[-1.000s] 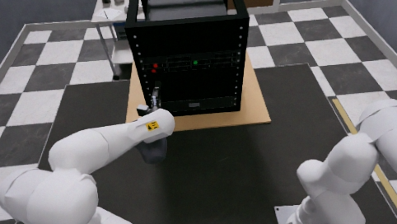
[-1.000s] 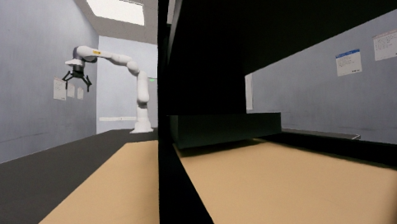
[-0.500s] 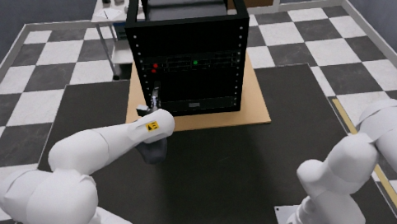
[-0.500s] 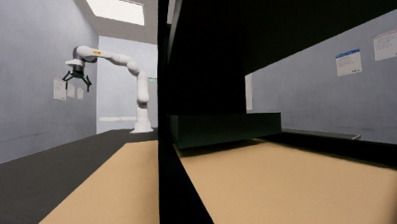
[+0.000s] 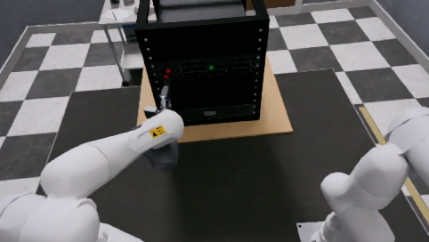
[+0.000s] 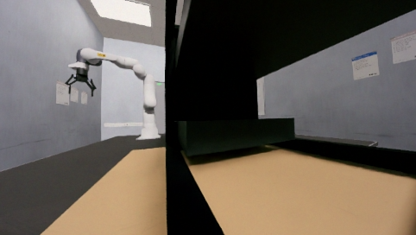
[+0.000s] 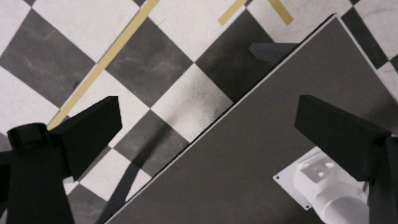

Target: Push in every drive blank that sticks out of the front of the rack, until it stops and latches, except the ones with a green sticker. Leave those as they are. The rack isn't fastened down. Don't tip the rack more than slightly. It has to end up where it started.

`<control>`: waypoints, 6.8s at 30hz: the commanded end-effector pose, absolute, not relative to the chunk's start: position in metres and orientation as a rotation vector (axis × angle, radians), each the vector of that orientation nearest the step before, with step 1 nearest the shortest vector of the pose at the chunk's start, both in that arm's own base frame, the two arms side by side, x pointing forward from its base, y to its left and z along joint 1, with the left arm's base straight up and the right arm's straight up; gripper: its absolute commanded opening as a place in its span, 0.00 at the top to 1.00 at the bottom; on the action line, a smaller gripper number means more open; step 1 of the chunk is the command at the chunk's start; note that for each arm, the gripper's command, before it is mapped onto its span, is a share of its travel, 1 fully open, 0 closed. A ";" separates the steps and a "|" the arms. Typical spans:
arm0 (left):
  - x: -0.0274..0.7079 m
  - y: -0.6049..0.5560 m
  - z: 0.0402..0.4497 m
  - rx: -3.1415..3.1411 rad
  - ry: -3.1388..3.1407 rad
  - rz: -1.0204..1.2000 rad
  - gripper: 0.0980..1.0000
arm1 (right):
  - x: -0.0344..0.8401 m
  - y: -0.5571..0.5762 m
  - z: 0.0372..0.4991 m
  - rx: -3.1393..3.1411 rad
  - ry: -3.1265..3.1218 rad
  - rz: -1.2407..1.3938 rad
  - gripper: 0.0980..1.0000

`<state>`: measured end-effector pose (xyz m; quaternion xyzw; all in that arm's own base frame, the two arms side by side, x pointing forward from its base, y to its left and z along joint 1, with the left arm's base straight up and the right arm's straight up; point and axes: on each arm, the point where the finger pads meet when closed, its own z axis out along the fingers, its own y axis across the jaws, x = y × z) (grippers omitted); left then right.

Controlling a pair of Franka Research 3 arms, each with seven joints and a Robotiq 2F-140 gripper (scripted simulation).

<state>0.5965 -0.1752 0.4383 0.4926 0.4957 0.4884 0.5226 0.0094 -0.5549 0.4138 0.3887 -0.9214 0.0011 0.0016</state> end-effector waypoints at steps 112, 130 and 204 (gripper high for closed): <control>0.634 -0.180 0.447 1.225 1.183 1.183 1.00 | 0.009 -0.554 0.413 1.226 -2.892 0.000 0.00; 0.634 -0.180 0.447 1.225 1.183 1.183 1.00 | 0.009 -0.554 0.413 1.226 -2.892 0.000 0.00; 0.666 -0.181 0.448 1.226 1.183 1.183 1.00 | 0.009 -0.554 0.413 1.226 -2.892 0.000 0.00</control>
